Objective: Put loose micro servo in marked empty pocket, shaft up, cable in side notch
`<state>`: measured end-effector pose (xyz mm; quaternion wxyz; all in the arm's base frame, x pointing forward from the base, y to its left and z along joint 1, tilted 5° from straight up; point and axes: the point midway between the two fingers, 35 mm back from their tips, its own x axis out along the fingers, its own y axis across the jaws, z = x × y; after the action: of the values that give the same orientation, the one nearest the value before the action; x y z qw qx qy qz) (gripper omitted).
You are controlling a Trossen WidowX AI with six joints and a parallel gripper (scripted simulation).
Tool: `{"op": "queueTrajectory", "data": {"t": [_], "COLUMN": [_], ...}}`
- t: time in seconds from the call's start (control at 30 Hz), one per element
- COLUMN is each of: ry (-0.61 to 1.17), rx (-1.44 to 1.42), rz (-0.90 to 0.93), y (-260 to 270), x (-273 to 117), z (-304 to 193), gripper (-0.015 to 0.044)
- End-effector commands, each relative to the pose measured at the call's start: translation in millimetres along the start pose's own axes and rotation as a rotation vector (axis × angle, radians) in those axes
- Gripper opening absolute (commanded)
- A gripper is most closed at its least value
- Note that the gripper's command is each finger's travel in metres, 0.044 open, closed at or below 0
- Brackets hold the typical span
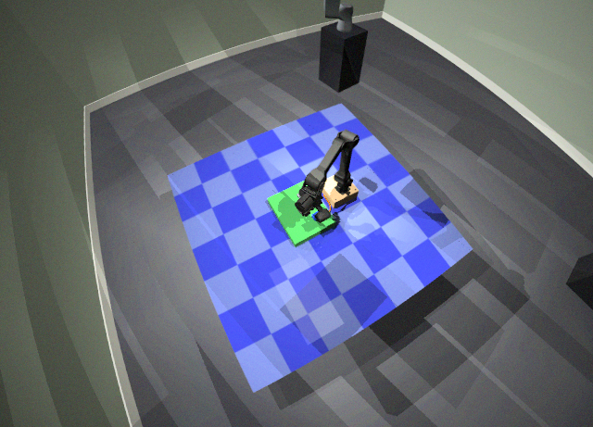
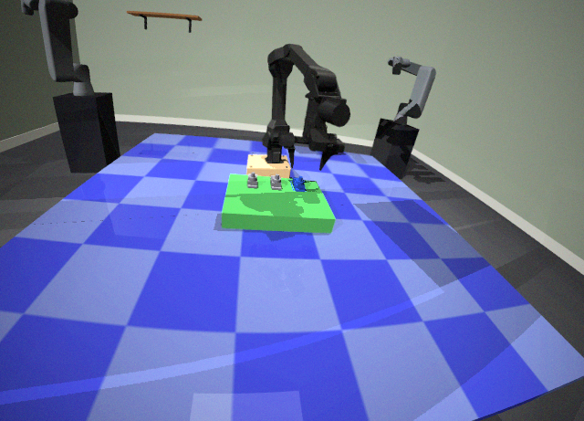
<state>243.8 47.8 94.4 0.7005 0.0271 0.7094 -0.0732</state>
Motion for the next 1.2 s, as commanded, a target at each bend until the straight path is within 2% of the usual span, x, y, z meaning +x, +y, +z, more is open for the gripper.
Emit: {"op": "queueTrajectory", "data": {"t": [0.0, 0.1, 0.23, 0.47, 1.17], "ry": [-0.007, -0.008, -0.008, -0.012, -0.012], "rx": [-0.001, 0.000, 0.001, 0.008, 0.008], "rz": [-0.003, -0.004, -0.004, 0.002, 0.002], "y": [-2, -5, -5, -5, -5], "x": [-19, -29, -33, -76, -76], "z": [32, 52, 53, 44, 44], "gripper": [0.0440, 0.0440, 0.0440, 0.0440, 0.0440]}}
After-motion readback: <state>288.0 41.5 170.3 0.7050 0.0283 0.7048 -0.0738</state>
